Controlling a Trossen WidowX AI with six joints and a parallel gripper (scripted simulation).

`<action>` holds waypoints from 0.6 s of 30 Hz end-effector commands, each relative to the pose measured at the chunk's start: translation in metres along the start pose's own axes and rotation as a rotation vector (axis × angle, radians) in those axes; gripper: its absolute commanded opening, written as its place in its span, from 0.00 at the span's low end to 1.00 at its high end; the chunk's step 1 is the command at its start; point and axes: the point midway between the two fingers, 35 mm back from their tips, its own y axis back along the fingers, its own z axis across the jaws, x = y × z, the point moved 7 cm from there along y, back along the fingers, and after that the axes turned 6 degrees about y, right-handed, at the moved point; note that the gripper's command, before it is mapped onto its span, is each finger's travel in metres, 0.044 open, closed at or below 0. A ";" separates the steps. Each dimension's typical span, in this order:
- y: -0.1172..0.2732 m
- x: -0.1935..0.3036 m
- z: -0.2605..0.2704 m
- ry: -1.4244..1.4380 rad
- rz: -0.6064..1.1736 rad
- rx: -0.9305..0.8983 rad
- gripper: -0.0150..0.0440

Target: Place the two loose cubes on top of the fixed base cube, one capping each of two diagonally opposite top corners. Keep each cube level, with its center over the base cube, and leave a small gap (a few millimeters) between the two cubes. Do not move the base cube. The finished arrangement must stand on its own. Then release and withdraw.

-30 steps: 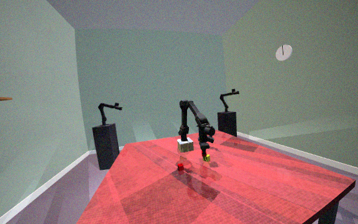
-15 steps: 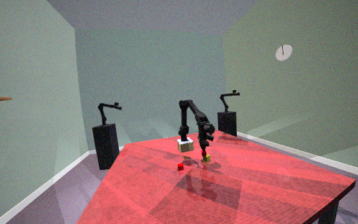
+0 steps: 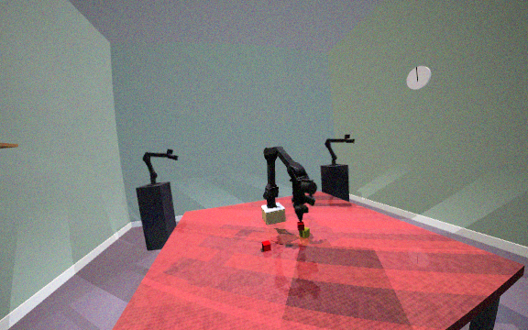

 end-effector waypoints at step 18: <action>0.018 0.070 -0.053 -1.221 -0.001 0.009 0.70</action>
